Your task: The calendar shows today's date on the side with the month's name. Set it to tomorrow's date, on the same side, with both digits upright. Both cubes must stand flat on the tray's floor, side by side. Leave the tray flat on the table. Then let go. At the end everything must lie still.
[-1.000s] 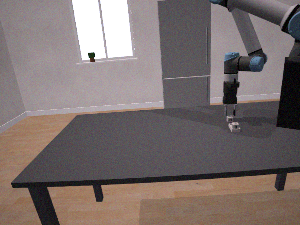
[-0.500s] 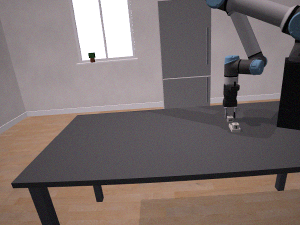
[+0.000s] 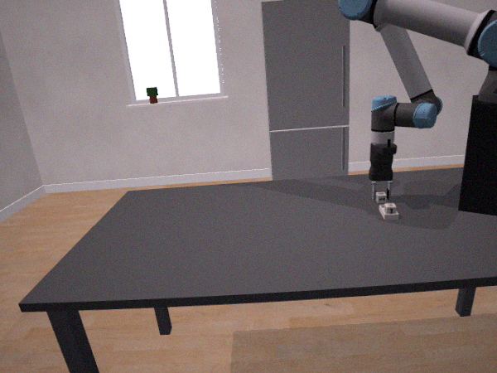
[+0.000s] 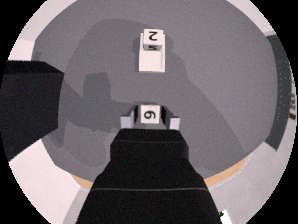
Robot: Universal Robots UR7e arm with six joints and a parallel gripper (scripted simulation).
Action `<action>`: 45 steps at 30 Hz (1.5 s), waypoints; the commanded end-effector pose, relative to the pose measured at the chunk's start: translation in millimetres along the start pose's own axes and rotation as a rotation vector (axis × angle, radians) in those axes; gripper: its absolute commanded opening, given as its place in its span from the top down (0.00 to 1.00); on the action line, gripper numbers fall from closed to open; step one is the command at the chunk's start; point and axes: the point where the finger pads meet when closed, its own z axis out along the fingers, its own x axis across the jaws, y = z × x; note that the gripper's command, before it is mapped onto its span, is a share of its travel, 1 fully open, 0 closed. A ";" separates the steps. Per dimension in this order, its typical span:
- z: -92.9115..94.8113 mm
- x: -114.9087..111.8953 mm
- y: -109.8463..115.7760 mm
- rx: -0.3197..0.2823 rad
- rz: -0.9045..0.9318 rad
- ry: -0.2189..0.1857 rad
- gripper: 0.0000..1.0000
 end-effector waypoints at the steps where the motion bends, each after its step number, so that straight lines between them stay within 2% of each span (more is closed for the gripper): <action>1: -0.1 0.5 0.3 -0.001 0.000 0.001 0.13; 32: -0.1 0.5 0.3 -0.001 0.000 0.001 0.13; 33: -0.1 0.5 0.3 -0.001 0.000 0.001 0.43; 45: -0.1 0.5 0.3 -0.001 0.000 0.001 0.43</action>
